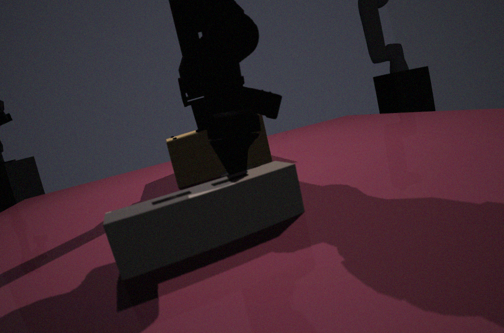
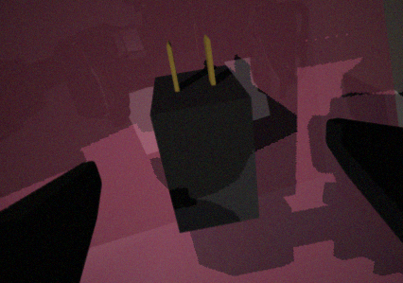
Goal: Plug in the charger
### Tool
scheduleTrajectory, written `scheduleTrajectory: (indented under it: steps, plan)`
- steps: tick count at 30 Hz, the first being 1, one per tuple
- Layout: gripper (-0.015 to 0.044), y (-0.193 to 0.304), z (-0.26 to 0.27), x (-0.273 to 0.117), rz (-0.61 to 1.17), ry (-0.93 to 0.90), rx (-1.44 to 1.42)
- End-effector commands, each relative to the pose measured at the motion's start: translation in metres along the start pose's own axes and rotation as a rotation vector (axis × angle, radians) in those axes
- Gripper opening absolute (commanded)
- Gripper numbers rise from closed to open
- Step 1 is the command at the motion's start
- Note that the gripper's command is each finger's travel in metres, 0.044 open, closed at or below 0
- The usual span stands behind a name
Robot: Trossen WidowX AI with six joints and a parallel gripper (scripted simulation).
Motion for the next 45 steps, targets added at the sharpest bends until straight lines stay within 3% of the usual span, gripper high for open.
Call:
scheduleTrajectory:
  steps: [1, 10, 22, 29, 32, 45]
  plan:
    - [0.0440, 0.000, 0.002, 0.008, 0.004, -0.004, -0.006]
    - [0.0440, -0.001, 0.003, 0.018, 0.005, -0.004, -0.006]
    - [0.0125, -0.001, 0.001, 0.015, 0.000, -0.002, 0.000]
    - [0.0078, -0.001, 0.001, 0.015, 0.000, -0.002, 0.000]
    - [0.0000, -0.001, 0.001, 0.011, 0.001, -0.002, -0.001]
    - [0.0000, 0.003, 0.001, -0.035, 0.004, -0.003, -0.006]
Point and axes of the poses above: the point midway between the two fingers, 35 mm back from their tips, its own x axis out along the fingers, its own z axis across the jaws, y = z × x, the point moved 9 cm from there along -x, back along the fingers, and after that the axes turned 4 degrees about -x, right-handed, at the moved point
